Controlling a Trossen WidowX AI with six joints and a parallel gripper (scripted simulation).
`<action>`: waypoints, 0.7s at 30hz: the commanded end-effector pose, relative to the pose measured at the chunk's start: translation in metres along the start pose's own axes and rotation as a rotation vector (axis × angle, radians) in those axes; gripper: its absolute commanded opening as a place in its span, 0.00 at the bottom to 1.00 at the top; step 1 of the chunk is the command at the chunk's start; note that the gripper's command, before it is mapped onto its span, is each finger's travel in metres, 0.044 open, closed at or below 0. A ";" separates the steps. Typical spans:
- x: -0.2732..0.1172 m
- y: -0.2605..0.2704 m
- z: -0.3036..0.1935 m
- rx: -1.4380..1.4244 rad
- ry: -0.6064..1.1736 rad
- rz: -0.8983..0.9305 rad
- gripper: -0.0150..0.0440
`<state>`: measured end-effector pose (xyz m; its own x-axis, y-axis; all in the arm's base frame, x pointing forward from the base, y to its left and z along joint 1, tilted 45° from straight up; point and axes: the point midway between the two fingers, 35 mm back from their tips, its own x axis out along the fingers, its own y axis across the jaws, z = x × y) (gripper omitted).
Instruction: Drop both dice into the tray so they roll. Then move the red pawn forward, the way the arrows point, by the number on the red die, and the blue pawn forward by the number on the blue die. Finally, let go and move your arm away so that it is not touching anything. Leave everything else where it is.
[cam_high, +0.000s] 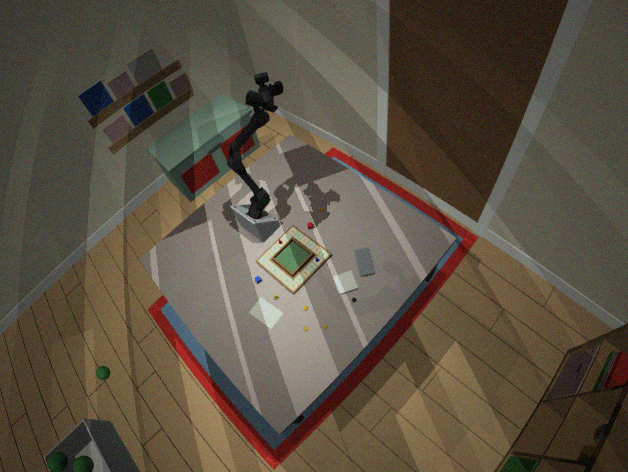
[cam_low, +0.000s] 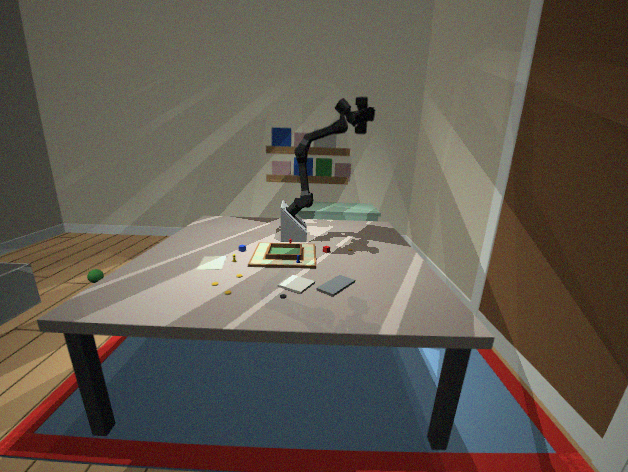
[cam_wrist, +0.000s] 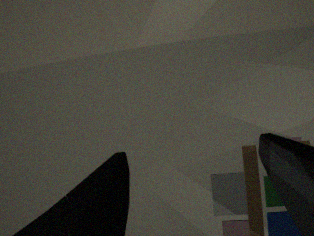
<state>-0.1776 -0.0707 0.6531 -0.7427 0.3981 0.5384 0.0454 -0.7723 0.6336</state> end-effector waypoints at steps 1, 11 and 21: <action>0.005 -0.049 0.057 0.035 -0.129 -0.090 0.72; -0.020 -0.140 0.150 0.095 -0.416 -0.256 0.72; -0.095 -0.247 0.236 0.128 -0.674 -0.491 0.72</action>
<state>-0.0026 0.1675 0.6045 -0.2455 0.8606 0.4462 -0.0719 -0.4752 0.8770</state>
